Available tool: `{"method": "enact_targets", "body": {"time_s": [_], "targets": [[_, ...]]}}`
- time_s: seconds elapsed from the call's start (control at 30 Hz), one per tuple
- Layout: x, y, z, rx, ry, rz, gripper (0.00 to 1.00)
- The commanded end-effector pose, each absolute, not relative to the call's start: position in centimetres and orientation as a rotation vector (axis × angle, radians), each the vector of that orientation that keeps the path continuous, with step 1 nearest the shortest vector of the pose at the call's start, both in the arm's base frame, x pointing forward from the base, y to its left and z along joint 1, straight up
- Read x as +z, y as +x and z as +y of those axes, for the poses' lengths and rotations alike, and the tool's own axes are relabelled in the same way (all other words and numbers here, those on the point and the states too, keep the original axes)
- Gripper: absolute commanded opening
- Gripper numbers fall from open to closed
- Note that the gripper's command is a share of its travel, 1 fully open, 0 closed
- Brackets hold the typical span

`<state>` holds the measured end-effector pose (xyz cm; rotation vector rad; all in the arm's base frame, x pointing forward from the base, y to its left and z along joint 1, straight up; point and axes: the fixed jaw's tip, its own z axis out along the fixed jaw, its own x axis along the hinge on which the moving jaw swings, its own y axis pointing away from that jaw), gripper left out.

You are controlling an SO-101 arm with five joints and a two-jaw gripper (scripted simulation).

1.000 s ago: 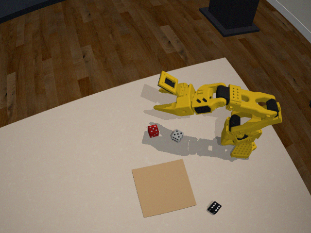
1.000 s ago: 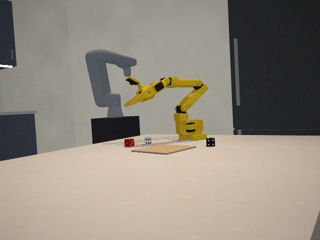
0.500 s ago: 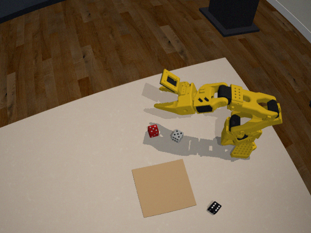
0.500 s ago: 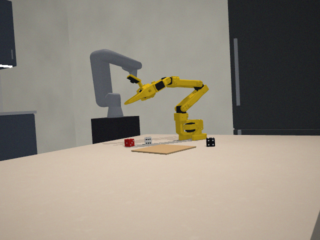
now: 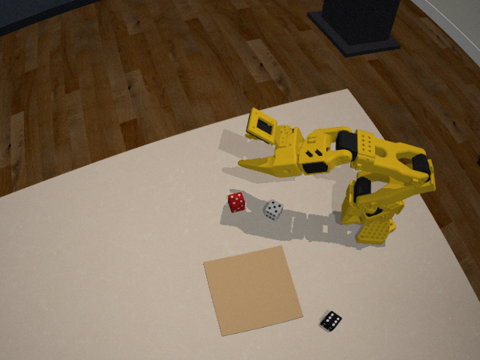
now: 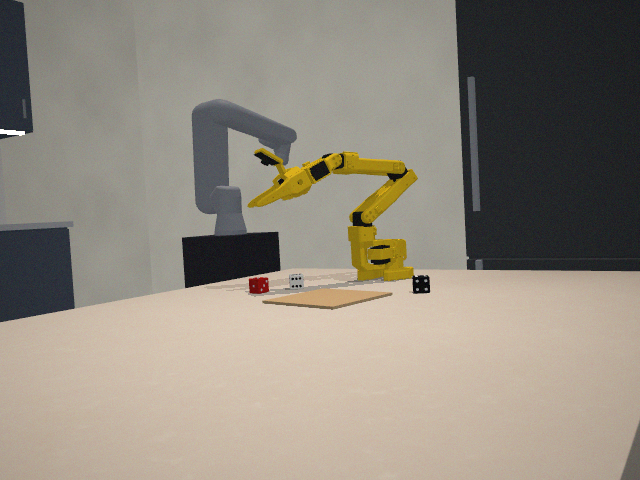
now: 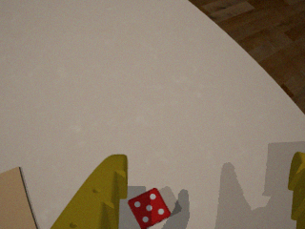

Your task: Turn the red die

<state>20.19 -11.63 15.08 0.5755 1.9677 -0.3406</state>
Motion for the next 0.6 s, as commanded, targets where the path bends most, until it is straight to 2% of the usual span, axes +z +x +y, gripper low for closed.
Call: {"method": "enact_targets", "body": {"time_s": [0.0,0.57], "targets": [[16.72,20.38,-11.86,-0.379,0.528,1.927,0.31],[16.88,20.44,-12.05,-0.531,0.291,2.04,0.31]]}}
